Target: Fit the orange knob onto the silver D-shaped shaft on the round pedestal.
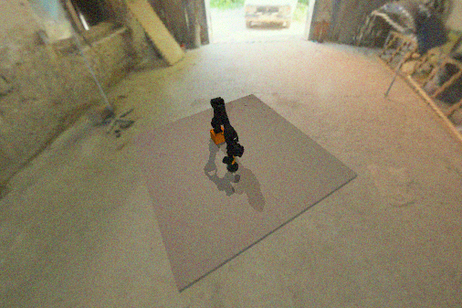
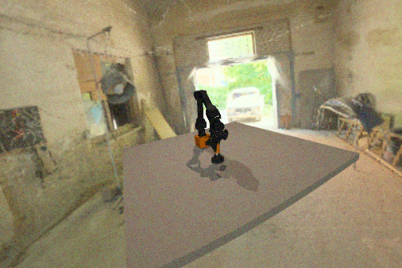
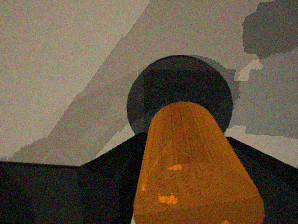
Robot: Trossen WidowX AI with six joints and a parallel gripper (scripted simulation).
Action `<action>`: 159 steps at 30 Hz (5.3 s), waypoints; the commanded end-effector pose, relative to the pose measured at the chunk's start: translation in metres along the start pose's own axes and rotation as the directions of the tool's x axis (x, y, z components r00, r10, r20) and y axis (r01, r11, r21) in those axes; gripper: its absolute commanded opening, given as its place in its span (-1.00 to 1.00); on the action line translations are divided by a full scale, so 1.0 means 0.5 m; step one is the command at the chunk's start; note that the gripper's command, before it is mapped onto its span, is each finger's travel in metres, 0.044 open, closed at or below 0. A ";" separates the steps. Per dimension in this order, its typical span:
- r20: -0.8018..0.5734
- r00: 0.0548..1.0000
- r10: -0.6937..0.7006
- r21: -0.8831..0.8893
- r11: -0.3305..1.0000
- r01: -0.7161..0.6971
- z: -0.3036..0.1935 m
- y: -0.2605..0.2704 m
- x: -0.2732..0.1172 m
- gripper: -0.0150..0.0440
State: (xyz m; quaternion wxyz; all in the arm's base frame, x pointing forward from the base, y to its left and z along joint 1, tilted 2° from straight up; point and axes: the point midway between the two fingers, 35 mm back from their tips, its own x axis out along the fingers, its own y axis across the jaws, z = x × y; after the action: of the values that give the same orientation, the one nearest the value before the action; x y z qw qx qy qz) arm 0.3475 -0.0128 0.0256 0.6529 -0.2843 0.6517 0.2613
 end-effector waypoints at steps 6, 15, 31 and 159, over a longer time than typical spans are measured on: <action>0.002 1.000 -0.006 0.011 1.000 0.006 0.001 -0.003 0.005 -0.49; 0.002 1.000 -0.006 0.011 1.000 0.006 -0.003 0.002 0.006 -0.49; 0.002 1.000 -0.006 0.136 0.991 0.005 -0.008 0.008 -0.004 -0.49; 0.002 1.000 -0.006 0.751 0.661 0.002 0.000 -0.001 0.004 -0.49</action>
State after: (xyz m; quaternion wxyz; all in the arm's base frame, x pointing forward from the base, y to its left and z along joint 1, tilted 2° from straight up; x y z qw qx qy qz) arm 0.3477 -0.0128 0.0248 0.7133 0.0081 0.7002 -0.0287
